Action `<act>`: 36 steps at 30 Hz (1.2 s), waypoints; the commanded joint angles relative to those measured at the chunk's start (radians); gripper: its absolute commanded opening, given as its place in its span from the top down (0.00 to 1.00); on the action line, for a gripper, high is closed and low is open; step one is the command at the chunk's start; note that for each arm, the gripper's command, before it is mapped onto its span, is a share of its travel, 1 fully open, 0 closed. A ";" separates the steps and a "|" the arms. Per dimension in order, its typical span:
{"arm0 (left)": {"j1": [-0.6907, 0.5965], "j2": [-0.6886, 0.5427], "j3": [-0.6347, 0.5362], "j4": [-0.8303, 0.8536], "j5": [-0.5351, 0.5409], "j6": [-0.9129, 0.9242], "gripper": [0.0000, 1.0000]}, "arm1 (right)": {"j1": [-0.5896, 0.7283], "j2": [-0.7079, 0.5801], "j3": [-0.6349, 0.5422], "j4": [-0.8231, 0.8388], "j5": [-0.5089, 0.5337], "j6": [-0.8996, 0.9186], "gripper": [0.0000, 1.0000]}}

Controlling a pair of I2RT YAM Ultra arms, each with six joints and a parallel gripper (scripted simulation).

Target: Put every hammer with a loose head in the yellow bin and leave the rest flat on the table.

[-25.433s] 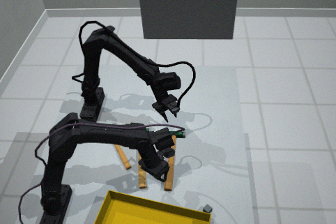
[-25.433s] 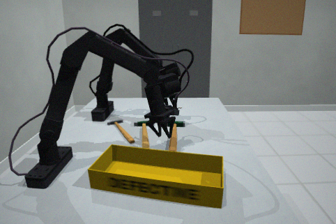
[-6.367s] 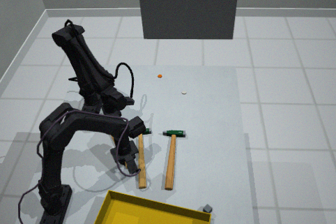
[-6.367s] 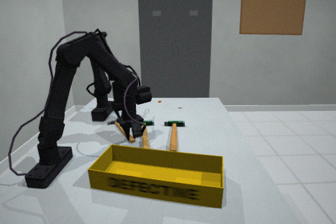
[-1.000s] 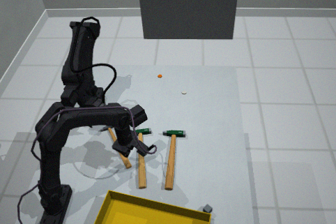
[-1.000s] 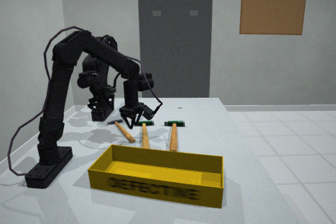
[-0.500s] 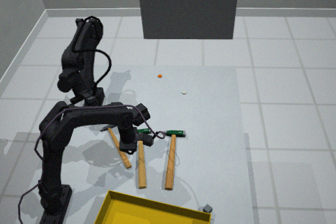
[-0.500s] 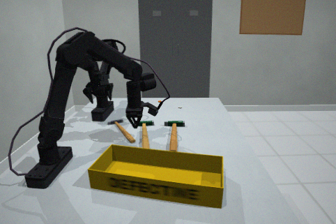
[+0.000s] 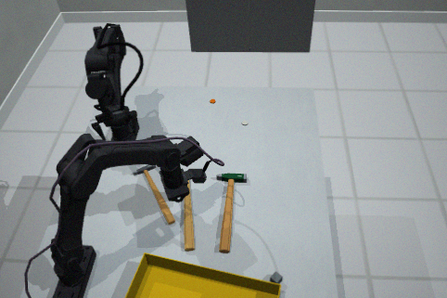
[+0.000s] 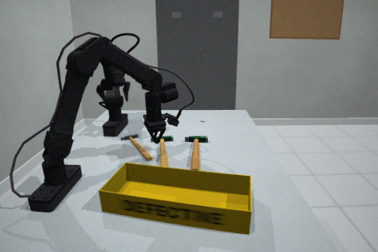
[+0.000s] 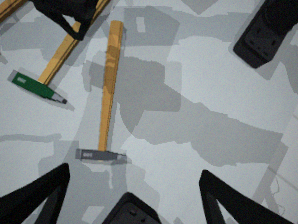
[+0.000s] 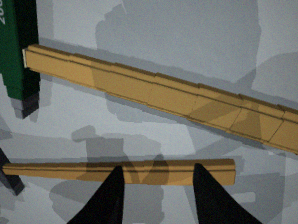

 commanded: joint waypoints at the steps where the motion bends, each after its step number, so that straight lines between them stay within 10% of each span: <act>1: 0.060 -0.044 0.051 -0.042 0.035 0.107 0.00 | 0.008 0.016 0.039 0.031 -0.020 -0.164 0.59; 36: 0.093 -0.199 0.216 -0.199 0.077 0.372 0.00 | 0.037 0.152 0.153 0.089 -0.094 -1.230 0.59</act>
